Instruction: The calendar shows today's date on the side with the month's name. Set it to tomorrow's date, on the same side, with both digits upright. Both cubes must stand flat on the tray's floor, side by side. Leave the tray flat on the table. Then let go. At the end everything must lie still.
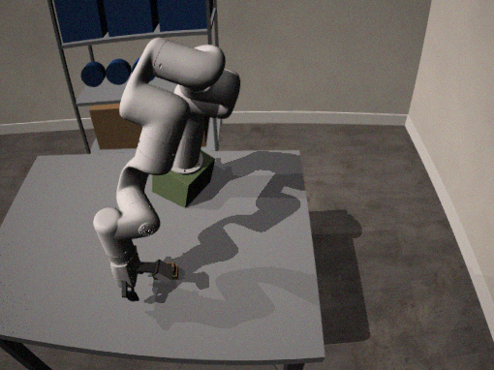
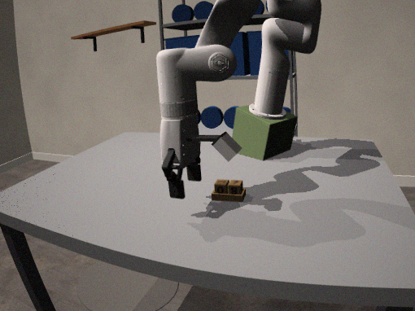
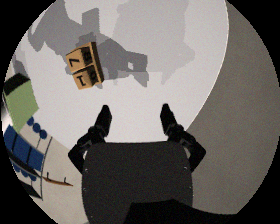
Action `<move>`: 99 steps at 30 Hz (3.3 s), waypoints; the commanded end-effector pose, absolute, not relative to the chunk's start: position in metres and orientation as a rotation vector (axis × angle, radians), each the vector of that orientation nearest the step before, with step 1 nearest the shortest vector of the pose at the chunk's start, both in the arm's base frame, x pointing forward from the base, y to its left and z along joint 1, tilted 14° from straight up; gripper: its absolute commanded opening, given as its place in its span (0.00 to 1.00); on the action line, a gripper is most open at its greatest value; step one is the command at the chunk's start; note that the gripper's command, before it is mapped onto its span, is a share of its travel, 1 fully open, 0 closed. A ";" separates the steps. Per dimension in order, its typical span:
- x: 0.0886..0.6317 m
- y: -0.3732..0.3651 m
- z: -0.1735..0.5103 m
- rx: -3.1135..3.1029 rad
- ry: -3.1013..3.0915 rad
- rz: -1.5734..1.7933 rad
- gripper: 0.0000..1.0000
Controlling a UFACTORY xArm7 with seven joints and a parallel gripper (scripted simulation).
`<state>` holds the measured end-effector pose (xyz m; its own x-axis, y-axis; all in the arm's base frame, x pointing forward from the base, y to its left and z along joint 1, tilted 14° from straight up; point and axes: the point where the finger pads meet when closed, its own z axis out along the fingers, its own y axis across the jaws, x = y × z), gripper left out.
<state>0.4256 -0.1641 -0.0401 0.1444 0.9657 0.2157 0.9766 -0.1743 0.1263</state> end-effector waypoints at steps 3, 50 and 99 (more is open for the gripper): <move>0.424 -0.166 -0.037 -2.405 -1.906 -0.382 1.00; 0.314 -0.198 -0.062 -2.814 -1.039 -0.332 1.00; 0.264 -0.208 -0.109 -2.919 -0.531 -0.291 1.00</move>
